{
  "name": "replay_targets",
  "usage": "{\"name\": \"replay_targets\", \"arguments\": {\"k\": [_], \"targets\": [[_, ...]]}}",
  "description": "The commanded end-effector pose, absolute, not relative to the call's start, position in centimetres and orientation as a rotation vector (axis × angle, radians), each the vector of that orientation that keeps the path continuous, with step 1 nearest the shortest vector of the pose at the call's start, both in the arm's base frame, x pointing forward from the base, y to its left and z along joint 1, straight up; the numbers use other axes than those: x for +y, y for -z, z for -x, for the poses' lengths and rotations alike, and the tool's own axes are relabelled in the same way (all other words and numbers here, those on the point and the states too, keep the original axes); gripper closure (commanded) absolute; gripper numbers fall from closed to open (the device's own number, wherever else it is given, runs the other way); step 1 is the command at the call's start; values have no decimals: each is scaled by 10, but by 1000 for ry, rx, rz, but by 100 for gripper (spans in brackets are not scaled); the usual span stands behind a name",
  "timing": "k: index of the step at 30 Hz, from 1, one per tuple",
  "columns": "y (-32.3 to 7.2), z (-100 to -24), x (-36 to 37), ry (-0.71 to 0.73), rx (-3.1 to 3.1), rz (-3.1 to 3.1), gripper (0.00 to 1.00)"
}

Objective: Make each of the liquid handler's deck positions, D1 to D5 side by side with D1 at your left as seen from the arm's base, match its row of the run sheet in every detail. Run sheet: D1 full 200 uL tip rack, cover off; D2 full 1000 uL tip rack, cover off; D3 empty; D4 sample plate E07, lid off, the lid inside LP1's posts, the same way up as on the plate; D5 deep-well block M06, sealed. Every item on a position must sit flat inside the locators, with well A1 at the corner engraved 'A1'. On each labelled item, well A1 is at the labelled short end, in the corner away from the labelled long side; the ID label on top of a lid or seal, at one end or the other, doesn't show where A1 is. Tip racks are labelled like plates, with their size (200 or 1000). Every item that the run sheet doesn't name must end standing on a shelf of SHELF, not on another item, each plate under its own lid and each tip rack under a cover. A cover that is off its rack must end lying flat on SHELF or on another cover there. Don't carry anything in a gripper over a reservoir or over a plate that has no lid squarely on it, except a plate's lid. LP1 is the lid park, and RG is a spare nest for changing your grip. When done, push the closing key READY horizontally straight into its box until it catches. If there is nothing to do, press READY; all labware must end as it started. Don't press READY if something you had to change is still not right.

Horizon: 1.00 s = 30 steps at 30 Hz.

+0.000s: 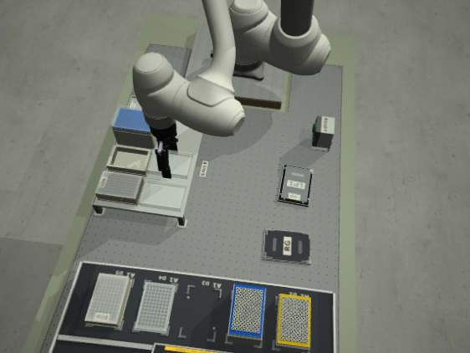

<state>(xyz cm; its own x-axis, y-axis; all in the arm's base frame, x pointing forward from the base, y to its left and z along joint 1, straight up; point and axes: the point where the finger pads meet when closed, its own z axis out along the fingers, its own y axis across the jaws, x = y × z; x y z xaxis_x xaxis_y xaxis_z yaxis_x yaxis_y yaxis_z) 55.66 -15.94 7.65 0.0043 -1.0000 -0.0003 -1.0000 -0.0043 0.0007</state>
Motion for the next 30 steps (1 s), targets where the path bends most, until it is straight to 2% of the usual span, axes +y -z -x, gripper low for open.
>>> {"name": "replay_targets", "arguments": {"k": [1, 30], "targets": [[-73, -557, -159, 0, -2217, -2226, 90], [-70, -557, -159, 0, -2217, -2227, 90]]}}
